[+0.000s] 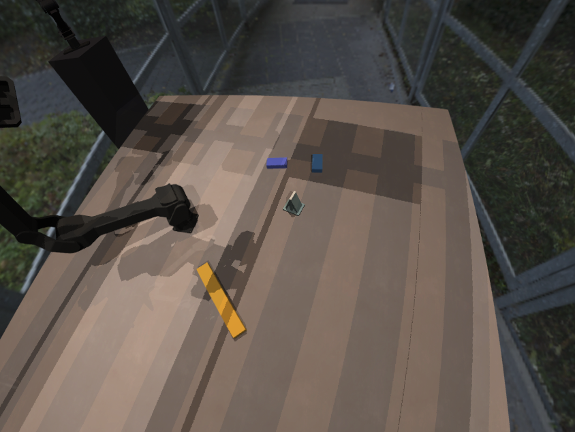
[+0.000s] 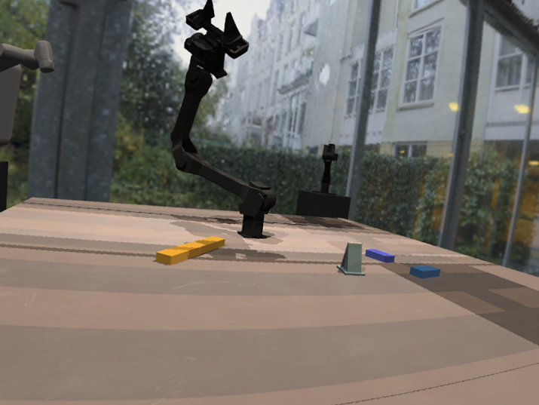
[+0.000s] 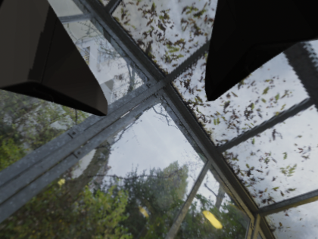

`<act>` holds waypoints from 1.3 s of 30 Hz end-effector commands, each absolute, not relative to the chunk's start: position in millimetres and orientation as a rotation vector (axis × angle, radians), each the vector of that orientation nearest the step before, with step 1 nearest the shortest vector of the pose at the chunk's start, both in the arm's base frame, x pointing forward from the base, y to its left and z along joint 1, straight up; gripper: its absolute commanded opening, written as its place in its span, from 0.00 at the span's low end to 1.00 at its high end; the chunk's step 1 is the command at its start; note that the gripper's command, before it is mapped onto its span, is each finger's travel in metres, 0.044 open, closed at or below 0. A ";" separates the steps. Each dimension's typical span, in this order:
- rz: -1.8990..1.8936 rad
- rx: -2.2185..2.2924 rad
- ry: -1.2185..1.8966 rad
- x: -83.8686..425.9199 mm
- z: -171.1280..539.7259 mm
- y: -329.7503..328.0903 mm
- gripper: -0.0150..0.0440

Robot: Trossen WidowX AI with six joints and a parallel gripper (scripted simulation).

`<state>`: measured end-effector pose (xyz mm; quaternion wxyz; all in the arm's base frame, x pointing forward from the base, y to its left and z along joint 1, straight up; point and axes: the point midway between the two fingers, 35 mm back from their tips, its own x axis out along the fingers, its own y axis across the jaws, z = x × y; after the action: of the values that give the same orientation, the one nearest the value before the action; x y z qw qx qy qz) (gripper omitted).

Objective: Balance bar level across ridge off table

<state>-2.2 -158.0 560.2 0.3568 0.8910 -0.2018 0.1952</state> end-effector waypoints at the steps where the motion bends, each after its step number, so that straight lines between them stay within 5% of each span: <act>1: 0.412 2.153 -0.513 12.1 561.3 -132.9 0.79; 20: -0.004 1.528 -0.391 98.4 533.7 -56.2 0.79; 39: -0.373 1.023 -0.117 189.6 462.5 -46.5 0.79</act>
<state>174.4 -44.6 477.9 0.8371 0.5192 -0.0841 -0.1502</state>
